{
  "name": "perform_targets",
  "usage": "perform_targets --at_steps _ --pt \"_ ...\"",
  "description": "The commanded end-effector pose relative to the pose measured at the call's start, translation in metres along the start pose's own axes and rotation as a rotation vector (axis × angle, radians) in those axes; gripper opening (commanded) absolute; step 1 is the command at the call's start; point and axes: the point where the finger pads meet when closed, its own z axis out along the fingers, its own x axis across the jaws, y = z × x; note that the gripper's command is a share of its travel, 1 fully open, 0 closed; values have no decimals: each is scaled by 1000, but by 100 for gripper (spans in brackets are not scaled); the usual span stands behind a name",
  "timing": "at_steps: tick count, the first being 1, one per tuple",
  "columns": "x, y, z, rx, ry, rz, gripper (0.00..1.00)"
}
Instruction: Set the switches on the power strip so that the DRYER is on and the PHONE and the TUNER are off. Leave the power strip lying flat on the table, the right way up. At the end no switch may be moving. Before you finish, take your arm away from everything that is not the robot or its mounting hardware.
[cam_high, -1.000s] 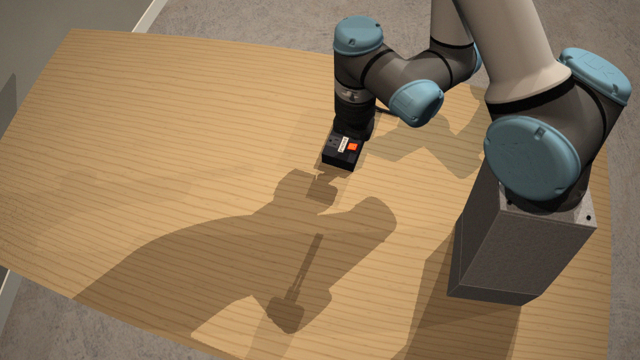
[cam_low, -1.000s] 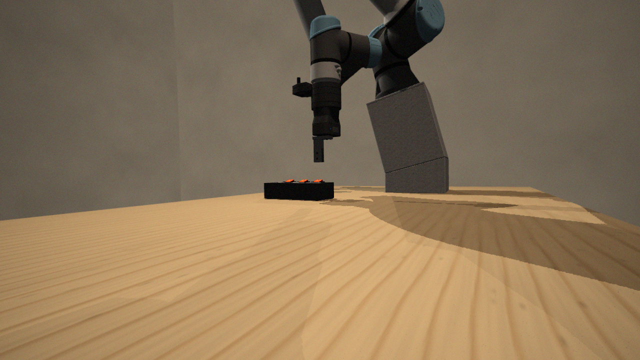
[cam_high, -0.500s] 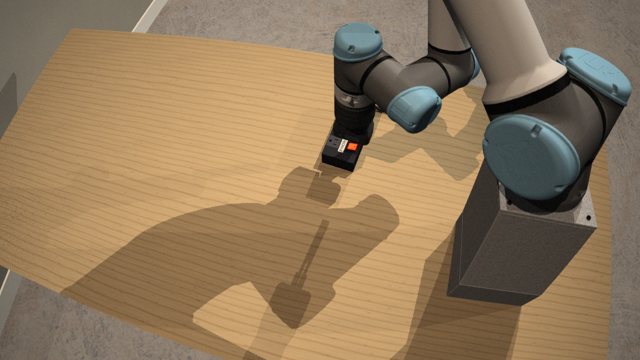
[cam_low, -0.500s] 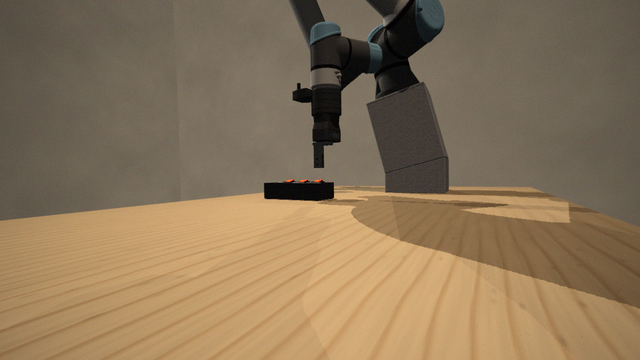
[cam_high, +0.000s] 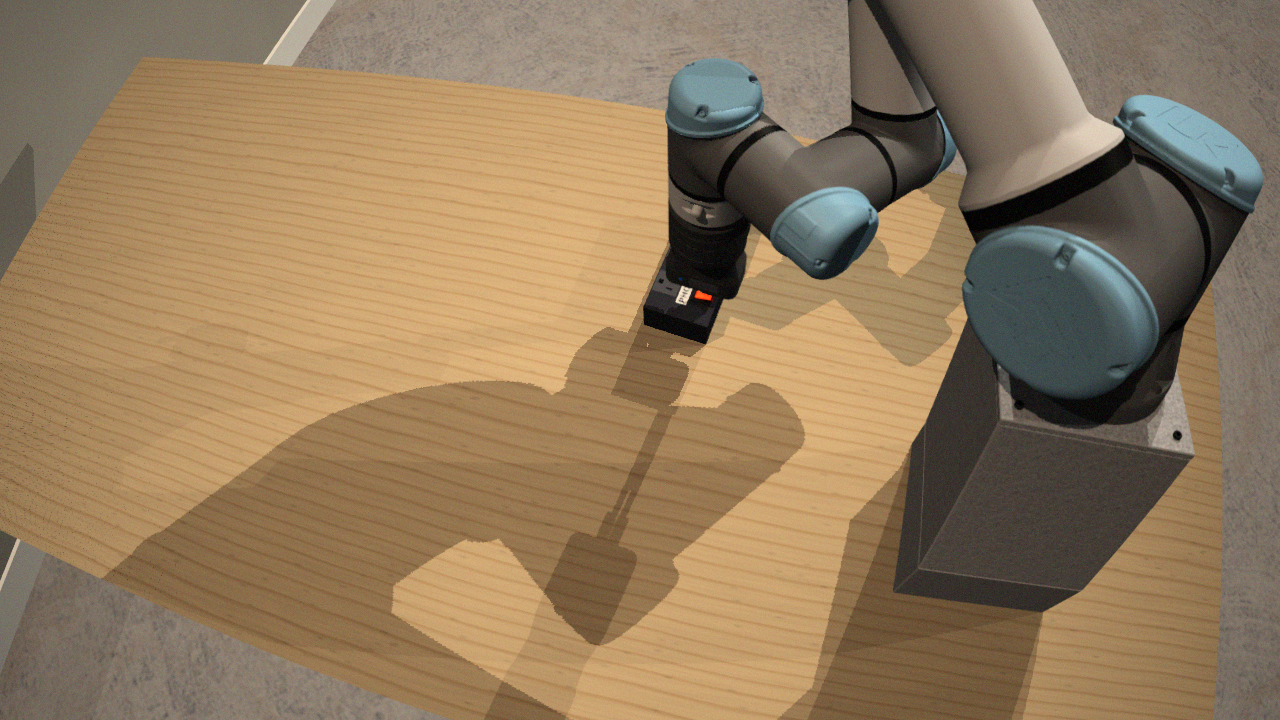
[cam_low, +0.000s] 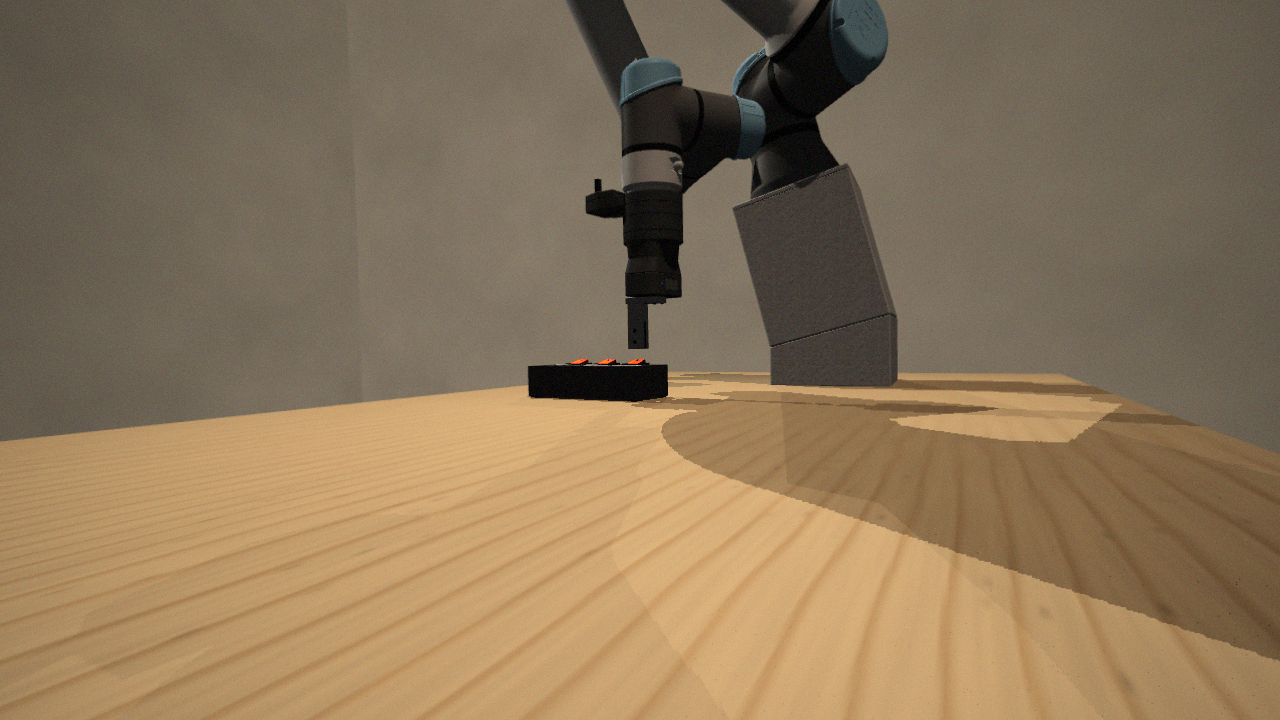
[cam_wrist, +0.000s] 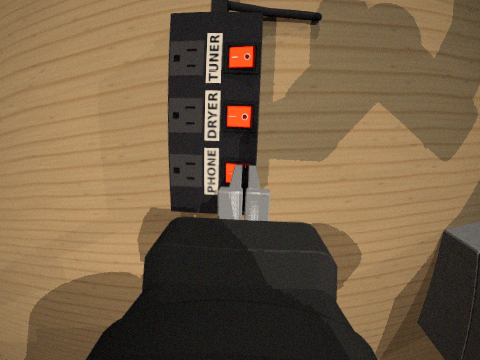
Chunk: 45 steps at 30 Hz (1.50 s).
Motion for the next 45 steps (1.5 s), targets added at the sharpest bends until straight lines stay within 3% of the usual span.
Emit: perform_targets --at_steps 1,45 --pt "0 0 4 1 -1 0 0" --pt "-1 0 8 1 -1 0 0"
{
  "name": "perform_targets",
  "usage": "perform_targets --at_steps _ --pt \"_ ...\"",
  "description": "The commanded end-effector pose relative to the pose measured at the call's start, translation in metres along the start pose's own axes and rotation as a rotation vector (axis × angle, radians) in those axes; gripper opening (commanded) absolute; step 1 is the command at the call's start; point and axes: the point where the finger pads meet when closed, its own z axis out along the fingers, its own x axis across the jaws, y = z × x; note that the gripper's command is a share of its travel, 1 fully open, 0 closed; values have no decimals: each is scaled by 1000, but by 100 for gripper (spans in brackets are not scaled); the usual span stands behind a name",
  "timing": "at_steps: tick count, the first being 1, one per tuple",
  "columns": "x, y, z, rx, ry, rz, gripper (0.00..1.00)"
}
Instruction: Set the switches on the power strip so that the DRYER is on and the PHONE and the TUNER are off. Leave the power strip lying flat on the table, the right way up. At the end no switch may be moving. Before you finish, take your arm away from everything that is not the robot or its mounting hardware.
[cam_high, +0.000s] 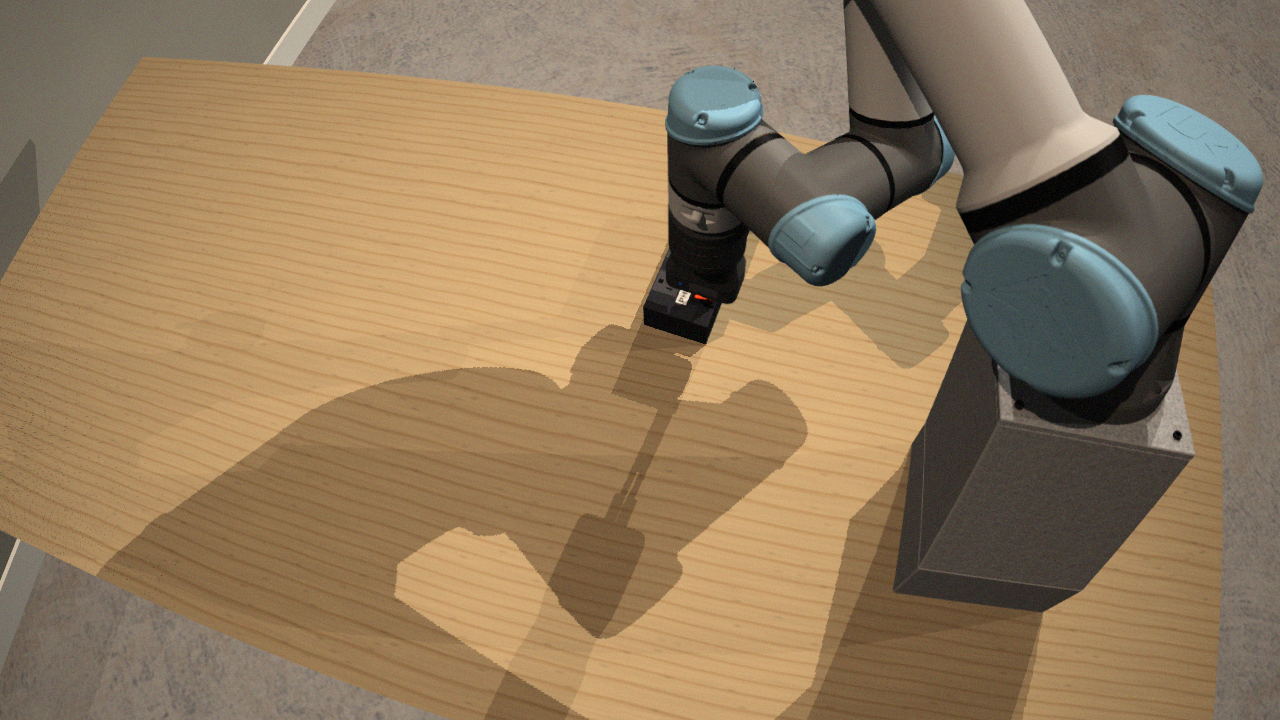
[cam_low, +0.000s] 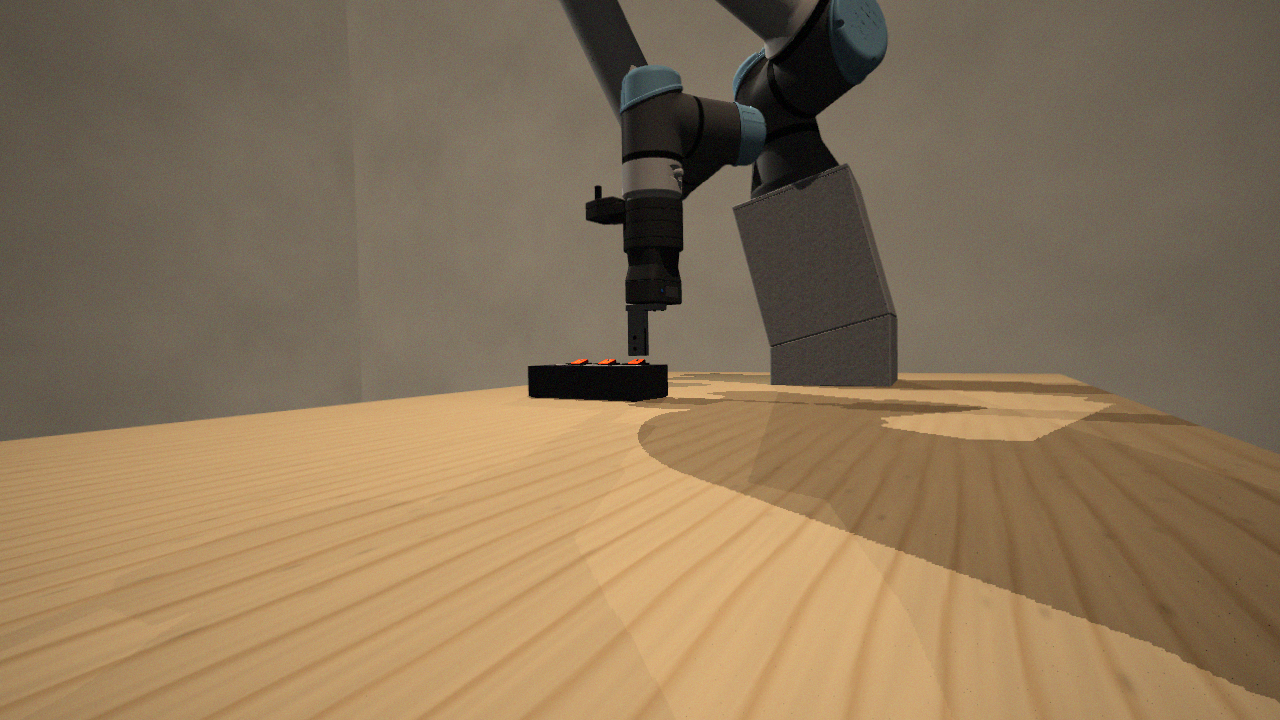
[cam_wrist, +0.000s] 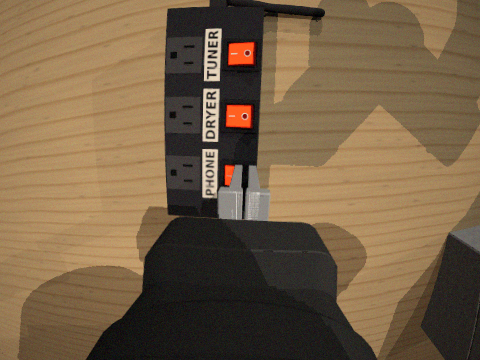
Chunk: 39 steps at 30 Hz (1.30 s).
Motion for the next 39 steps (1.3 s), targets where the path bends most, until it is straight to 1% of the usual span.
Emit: perform_targets --at_steps 1,19,39 --pt "0 0 0 0 -1 0 0" --pt "0 0 0 0 -1 0 0" --pt "0 0 7 0 -1 0 0"
